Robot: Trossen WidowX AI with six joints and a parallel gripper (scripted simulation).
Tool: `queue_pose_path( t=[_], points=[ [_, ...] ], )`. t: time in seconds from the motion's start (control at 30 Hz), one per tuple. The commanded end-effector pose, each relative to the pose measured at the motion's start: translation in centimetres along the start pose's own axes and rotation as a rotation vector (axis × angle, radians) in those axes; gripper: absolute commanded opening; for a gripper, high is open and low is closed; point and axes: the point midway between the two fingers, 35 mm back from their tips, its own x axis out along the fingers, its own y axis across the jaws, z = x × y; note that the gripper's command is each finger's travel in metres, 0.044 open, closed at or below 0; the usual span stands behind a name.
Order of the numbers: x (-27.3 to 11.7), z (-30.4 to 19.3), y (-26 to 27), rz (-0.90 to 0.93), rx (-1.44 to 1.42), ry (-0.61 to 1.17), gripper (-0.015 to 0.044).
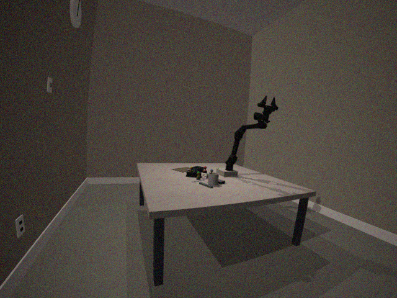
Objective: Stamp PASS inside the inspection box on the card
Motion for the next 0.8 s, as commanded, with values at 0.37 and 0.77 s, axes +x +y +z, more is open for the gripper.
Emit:
queue_pose_path(
  t=[0.37, 0.77],
  points=[
    [-1.3, 8.9, 4.7, -0.071, -0.457, -0.240, 0.0220],
    [-6.8, 20.4, 16.4, -0.281, -1.120, -0.668, 0.0220]
  ],
)
